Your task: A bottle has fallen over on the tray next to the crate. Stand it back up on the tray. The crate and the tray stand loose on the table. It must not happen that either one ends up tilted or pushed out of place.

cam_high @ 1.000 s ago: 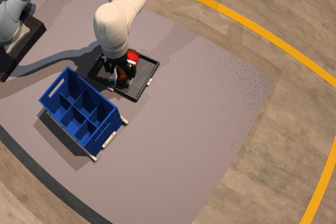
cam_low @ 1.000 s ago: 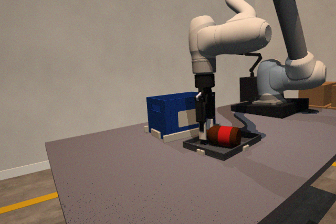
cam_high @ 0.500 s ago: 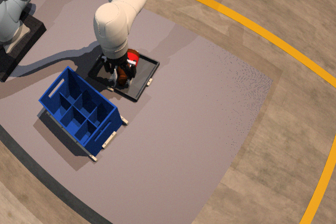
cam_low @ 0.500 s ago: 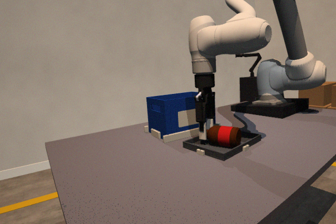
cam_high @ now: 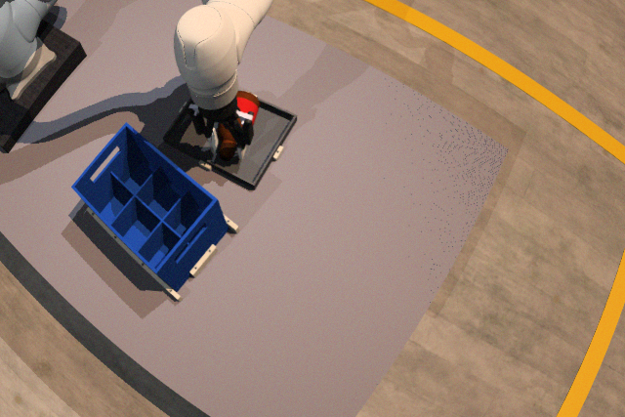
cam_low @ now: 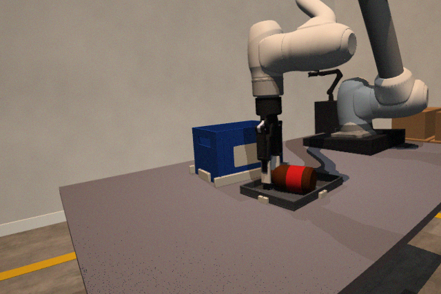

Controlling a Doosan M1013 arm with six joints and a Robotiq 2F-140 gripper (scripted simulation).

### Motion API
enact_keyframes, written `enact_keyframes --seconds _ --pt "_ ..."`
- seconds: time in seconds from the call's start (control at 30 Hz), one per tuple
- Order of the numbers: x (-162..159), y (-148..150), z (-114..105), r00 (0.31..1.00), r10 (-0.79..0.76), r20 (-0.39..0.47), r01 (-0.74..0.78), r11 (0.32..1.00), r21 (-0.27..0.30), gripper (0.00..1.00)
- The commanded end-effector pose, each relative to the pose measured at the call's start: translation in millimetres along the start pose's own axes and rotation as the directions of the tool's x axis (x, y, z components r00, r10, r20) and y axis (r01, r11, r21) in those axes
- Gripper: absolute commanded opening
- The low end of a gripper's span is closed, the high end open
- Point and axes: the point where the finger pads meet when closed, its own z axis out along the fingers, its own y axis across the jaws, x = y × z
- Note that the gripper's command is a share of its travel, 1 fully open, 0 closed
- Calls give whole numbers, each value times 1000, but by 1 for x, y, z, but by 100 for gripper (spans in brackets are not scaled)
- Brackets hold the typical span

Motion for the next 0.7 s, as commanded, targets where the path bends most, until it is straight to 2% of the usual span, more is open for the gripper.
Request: enact_keyframes --seconds 0.0,0.1,0.13,0.67 --pt "0 0 0 1000 0 0 0 1000 0 44" --pt "0 0 0 1000 0 0 0 1000 0 44" --pt "0 0 0 1000 0 0 0 1000 0 10" --pt "0 0 0 1000 0 0 0 1000 0 10"
